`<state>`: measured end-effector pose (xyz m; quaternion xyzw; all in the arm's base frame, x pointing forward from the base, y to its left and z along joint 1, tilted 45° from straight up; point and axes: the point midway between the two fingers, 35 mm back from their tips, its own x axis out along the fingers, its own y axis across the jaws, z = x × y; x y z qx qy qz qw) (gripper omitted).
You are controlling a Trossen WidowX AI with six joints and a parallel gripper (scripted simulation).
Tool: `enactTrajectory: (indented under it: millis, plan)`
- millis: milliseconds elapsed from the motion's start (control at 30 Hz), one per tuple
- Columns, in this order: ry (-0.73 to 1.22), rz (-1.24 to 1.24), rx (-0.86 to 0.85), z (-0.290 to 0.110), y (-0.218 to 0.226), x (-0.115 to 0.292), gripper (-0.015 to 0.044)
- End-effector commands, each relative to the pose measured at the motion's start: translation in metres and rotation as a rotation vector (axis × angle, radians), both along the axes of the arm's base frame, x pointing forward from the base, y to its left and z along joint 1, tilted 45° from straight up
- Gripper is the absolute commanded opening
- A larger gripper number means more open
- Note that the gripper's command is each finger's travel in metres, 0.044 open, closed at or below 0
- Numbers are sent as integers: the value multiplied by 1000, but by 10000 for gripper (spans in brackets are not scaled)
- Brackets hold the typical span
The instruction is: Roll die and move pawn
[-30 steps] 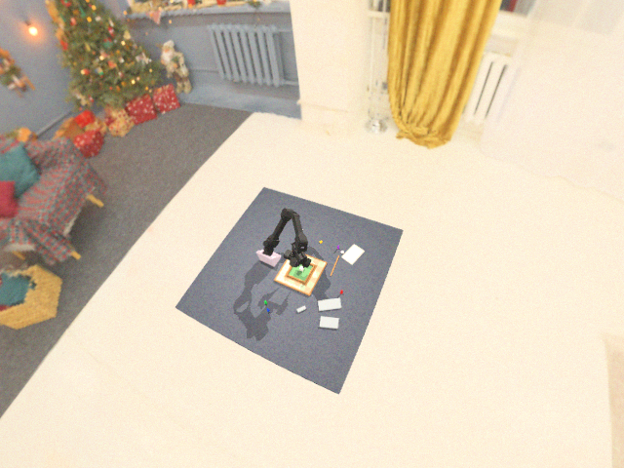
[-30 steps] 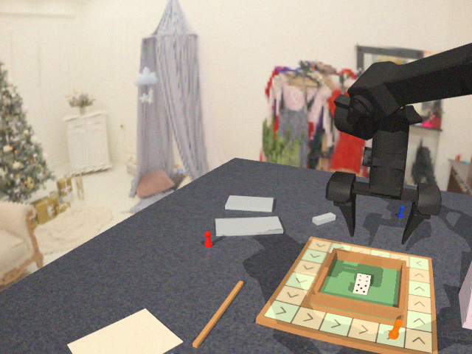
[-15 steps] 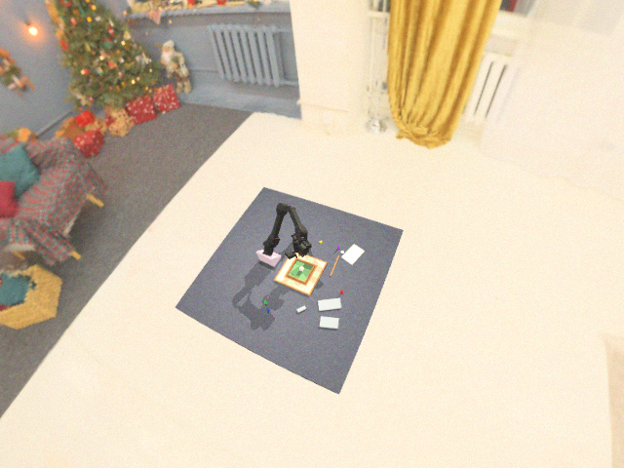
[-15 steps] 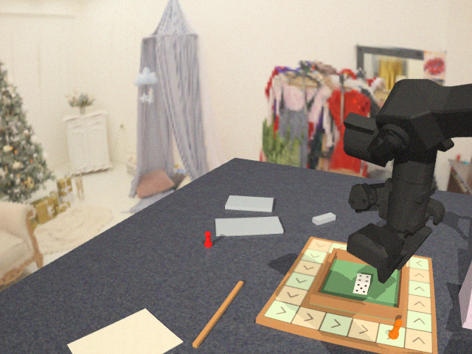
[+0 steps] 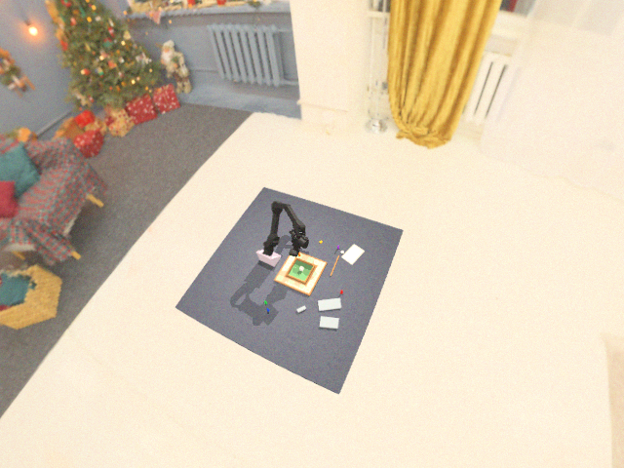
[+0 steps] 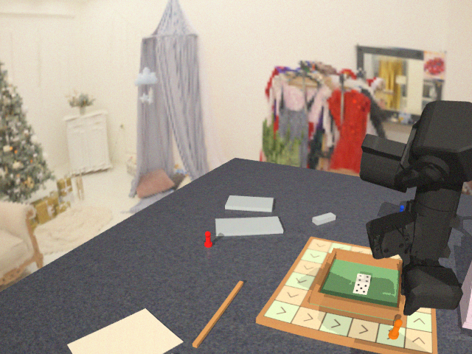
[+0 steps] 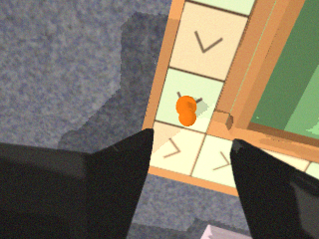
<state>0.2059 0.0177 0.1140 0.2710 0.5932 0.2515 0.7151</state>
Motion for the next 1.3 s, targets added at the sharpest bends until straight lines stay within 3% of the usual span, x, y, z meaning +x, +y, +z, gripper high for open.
enactTrajectory:
  millis: [0, 1067, 1267]
  plan:
    - [-10, 8, 1, -4, 6, 0, 200]
    - [-12, 8, 3, -39, 39, 9, 200]
    - [-12, 8, 3, -39, 39, 9, 62]
